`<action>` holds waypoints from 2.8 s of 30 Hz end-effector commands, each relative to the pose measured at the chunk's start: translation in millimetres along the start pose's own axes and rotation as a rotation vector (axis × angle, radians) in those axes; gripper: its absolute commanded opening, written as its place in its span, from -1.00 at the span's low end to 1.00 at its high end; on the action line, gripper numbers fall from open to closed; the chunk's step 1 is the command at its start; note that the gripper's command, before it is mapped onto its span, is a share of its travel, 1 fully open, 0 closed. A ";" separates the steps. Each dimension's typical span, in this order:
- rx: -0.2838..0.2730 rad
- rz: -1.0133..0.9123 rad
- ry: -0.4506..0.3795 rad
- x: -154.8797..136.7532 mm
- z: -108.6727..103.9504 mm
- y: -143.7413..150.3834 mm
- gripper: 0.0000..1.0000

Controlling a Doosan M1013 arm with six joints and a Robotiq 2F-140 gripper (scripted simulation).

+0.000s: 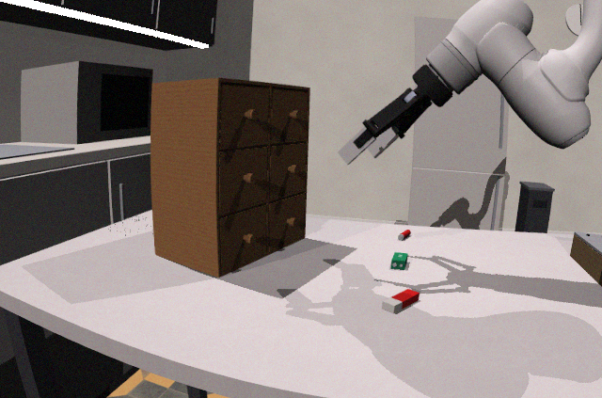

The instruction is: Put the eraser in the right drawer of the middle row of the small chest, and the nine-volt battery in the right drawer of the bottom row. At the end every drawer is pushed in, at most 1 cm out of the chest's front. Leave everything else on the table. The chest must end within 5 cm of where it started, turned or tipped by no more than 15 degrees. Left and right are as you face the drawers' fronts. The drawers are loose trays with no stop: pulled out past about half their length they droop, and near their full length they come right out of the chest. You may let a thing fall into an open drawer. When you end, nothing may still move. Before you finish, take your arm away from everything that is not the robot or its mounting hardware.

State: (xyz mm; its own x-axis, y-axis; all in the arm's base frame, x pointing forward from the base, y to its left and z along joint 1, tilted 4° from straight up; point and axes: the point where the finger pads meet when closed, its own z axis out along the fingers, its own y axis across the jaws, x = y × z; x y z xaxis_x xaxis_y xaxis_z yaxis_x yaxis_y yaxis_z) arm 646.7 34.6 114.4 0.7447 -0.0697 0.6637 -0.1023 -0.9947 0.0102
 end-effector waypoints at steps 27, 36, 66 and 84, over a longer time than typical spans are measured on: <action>-0.037 0.009 0.417 -0.8 22.7 0.1 1.00; -0.033 0.009 0.429 -0.8 22.8 0.1 -0.60; -0.033 0.009 0.429 5.5 34.8 0.6 -0.60; -0.033 0.009 0.429 28.1 78.2 2.3 -0.60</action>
State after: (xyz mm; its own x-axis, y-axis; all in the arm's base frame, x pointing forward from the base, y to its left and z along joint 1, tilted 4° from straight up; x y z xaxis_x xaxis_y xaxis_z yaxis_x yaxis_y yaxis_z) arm 712.1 25.4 77.1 0.4026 -0.0336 0.9148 -0.1341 -0.9907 0.0226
